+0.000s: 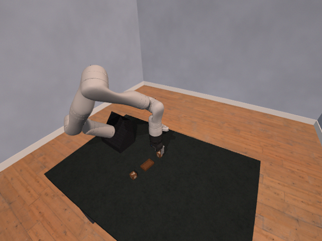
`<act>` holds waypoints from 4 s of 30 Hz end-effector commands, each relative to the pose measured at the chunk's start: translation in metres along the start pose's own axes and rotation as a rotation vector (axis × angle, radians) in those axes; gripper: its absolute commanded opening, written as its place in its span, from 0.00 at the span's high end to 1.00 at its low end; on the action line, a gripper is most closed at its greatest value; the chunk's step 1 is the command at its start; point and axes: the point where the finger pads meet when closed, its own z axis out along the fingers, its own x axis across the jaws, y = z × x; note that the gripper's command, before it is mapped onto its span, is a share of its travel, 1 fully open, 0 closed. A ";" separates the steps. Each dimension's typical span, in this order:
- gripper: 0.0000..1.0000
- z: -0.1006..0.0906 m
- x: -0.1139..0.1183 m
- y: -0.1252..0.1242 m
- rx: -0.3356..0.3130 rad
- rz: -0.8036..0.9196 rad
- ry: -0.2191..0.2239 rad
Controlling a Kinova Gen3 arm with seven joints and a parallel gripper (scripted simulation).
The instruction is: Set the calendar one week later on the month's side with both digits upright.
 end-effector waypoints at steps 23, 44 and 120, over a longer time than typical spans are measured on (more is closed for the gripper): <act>0.10 -0.001 0.001 -0.001 0.001 0.000 0.001; 0.10 -0.001 0.001 -0.001 0.001 0.000 0.001; 0.40 0.029 0.001 -0.001 0.001 0.000 0.001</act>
